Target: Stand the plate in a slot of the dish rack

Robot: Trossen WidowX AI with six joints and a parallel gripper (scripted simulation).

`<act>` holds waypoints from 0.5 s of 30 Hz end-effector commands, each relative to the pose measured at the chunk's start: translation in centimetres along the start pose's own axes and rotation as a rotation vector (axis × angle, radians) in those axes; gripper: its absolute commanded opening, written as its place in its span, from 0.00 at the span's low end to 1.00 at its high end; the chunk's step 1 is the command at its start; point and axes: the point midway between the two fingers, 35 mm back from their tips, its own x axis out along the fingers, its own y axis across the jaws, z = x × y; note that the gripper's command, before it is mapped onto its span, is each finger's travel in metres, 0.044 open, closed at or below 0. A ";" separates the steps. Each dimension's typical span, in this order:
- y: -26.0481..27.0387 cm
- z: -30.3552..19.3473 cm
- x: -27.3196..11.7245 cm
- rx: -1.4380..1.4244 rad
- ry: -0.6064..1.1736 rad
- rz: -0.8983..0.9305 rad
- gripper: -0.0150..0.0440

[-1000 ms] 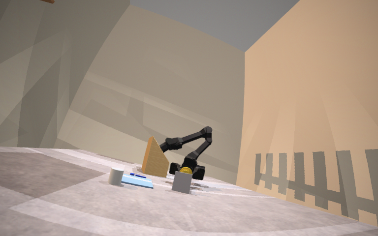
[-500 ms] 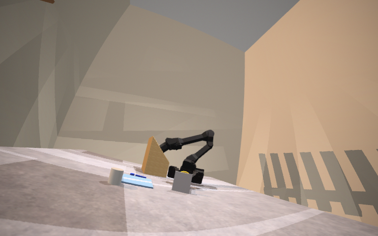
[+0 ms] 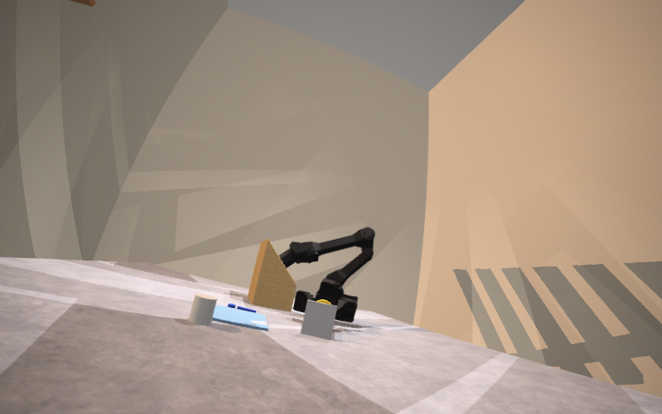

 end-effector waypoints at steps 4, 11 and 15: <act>0.0 0.0 0.0 0.000 0.000 0.000 0.70; 0.0 0.0 0.0 0.000 0.000 0.000 0.93; 0.0 0.0 0.0 0.000 0.000 0.000 0.93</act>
